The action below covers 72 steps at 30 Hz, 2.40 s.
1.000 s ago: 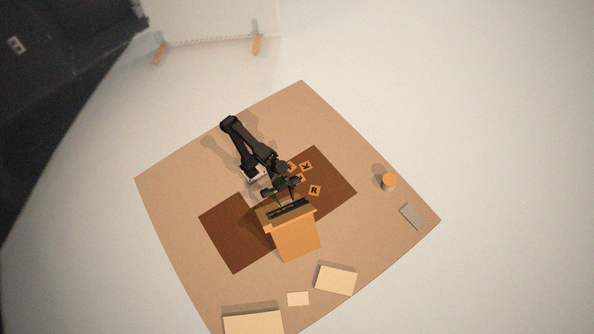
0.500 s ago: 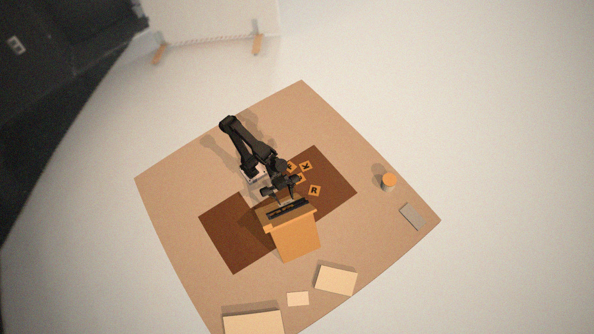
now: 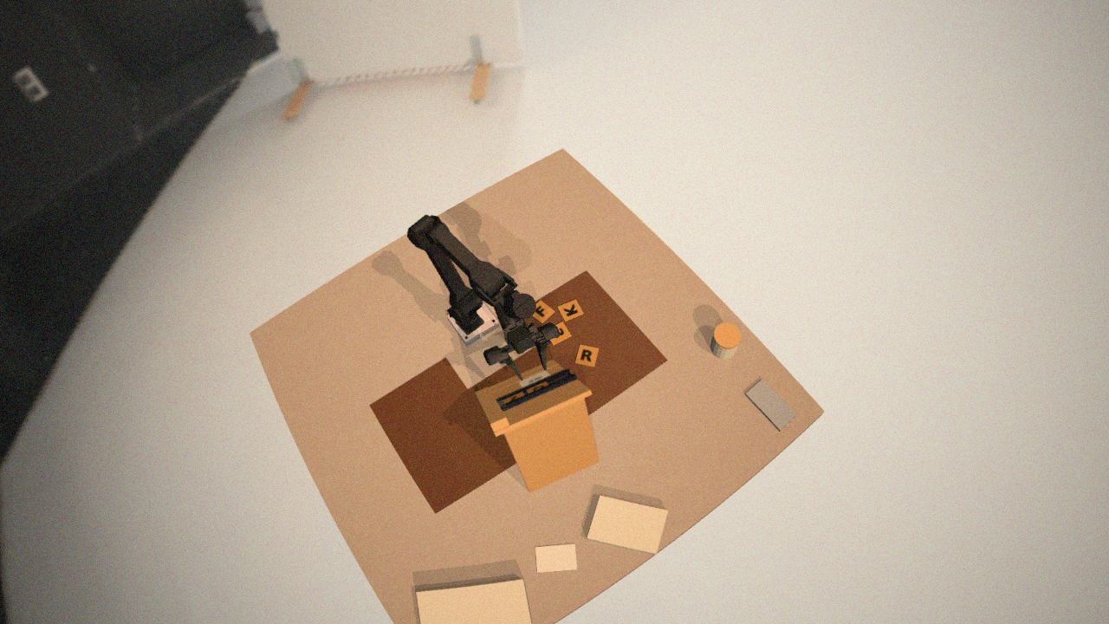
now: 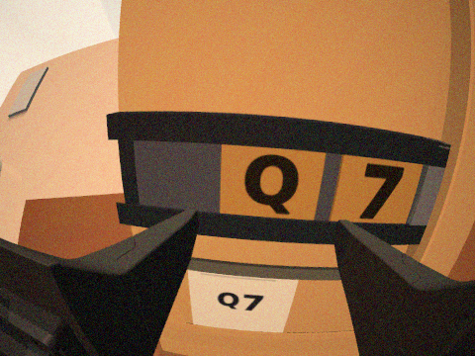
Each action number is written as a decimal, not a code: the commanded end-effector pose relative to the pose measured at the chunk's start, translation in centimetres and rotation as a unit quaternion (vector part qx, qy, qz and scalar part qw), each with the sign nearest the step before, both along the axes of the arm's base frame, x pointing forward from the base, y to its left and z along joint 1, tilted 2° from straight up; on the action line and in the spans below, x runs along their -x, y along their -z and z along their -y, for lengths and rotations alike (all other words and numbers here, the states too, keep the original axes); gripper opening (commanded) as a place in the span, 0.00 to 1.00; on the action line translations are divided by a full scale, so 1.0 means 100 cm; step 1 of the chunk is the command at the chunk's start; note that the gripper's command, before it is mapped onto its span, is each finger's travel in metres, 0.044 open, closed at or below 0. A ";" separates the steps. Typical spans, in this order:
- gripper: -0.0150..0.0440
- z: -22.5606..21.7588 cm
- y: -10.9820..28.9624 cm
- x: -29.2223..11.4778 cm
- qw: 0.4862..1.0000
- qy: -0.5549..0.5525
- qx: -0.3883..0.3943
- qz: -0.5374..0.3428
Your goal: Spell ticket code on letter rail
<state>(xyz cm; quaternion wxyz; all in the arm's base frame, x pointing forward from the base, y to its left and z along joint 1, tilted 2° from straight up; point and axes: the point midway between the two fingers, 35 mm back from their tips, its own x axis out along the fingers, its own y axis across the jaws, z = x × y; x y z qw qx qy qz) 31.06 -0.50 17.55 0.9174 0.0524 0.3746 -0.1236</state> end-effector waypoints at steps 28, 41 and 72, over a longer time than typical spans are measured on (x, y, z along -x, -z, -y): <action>0.31 0.000 -0.006 0.004 1.000 0.000 0.000 0.000; 0.25 0.000 -0.006 0.003 1.000 0.000 -0.001 -0.003; 0.25 -0.024 -0.012 -0.035 0.942 0.001 -0.093 -0.323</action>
